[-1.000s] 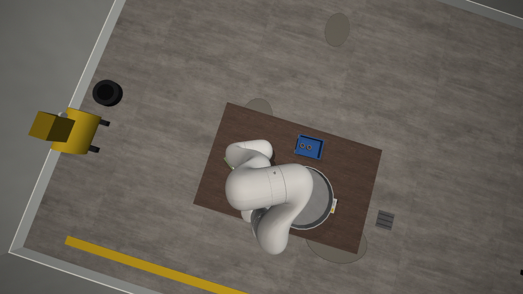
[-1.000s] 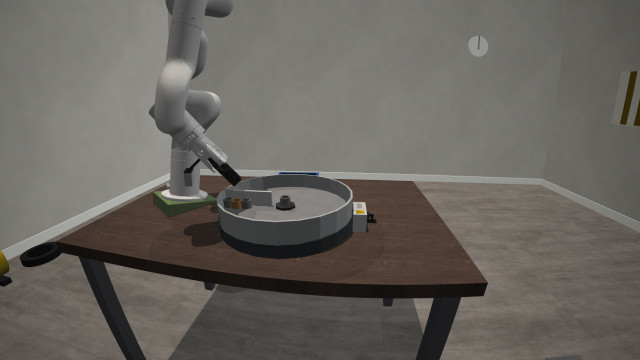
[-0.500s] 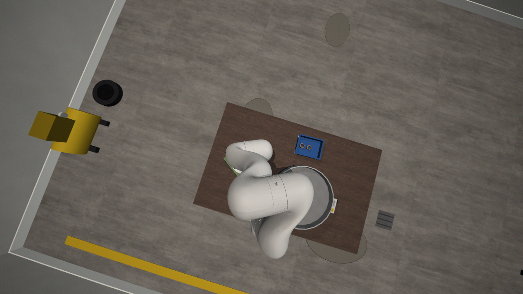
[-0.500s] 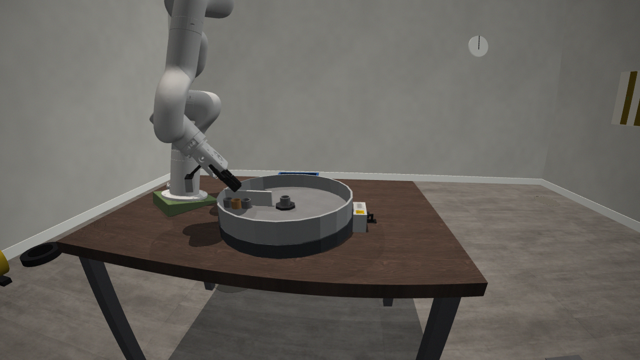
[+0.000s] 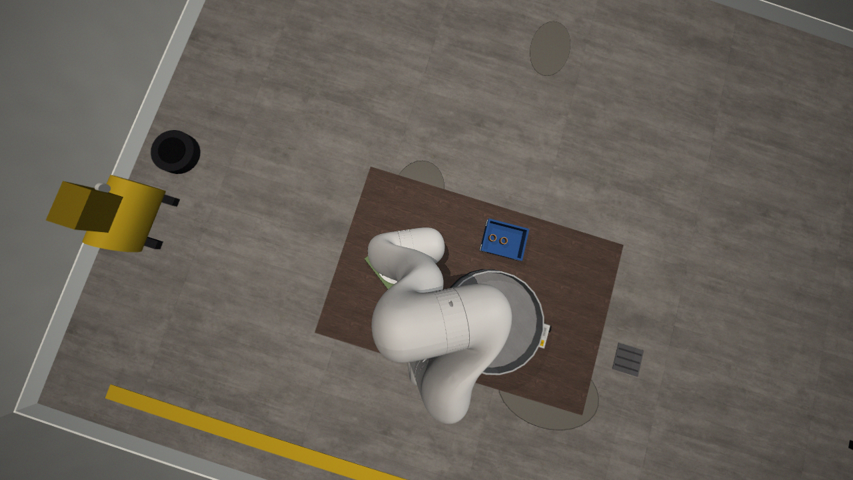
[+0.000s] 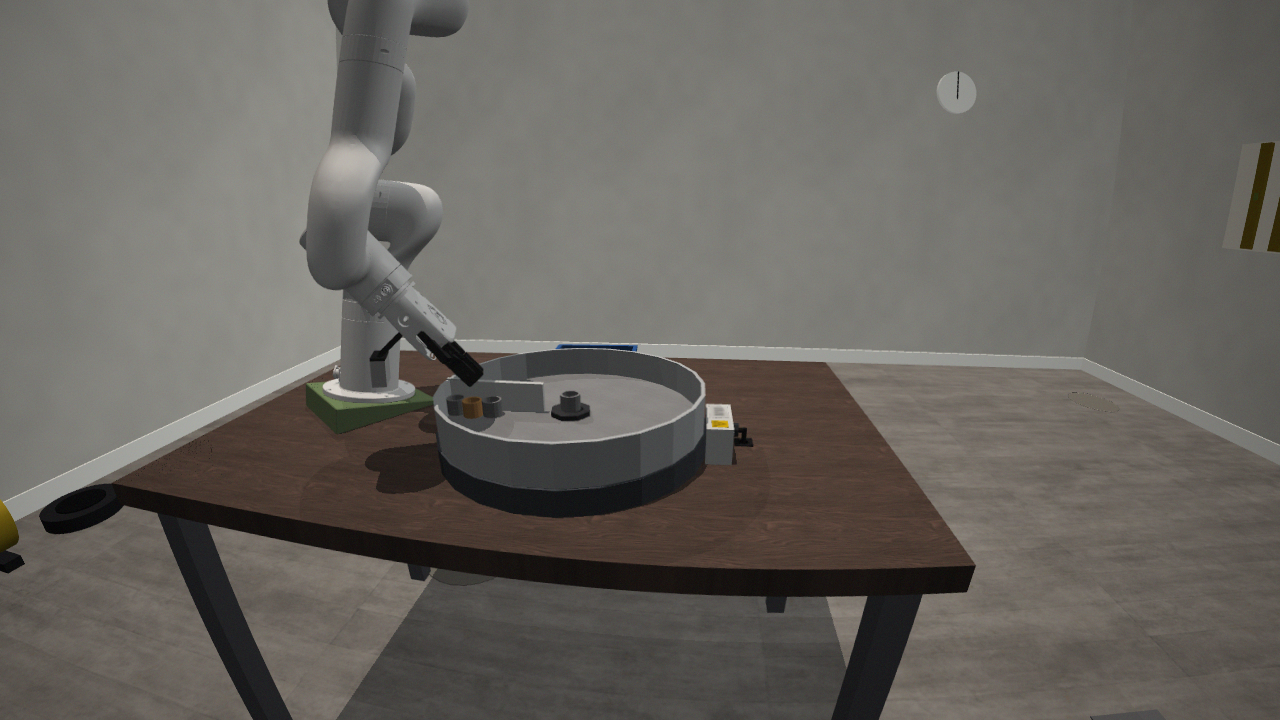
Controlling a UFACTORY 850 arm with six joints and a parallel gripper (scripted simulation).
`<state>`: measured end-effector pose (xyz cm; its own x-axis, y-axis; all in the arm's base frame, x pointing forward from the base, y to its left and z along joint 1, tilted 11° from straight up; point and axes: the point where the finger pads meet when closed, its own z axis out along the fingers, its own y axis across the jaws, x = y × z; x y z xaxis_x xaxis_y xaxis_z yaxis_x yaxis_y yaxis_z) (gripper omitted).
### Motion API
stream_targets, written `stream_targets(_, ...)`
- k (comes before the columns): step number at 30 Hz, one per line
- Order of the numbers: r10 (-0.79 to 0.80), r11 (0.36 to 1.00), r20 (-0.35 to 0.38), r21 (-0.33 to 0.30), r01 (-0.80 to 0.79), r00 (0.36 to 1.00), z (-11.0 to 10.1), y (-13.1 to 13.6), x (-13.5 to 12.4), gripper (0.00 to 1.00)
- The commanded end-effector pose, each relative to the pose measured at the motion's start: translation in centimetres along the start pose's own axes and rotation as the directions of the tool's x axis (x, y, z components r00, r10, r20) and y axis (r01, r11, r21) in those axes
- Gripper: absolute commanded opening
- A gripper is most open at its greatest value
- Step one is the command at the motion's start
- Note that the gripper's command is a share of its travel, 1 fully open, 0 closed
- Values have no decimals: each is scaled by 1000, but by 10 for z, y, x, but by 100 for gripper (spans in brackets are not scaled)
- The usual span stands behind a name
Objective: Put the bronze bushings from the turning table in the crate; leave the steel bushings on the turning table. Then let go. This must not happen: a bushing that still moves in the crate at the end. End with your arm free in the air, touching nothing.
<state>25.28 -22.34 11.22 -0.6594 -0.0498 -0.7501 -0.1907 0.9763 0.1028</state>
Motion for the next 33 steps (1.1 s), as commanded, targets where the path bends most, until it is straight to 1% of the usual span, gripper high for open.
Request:
stream_targets(1,-1,1000,0,1,1,1000,2,-1,1,10)
stream_targets(11,-1,1000,0,1,1,1000,14,-1,12,10)
stream_targets(18,-1,1000,0,1,1,1000,19,-1,15,10)
stream_targets(33,-1,1000,0,1,1,1000,20,-1,16,10)
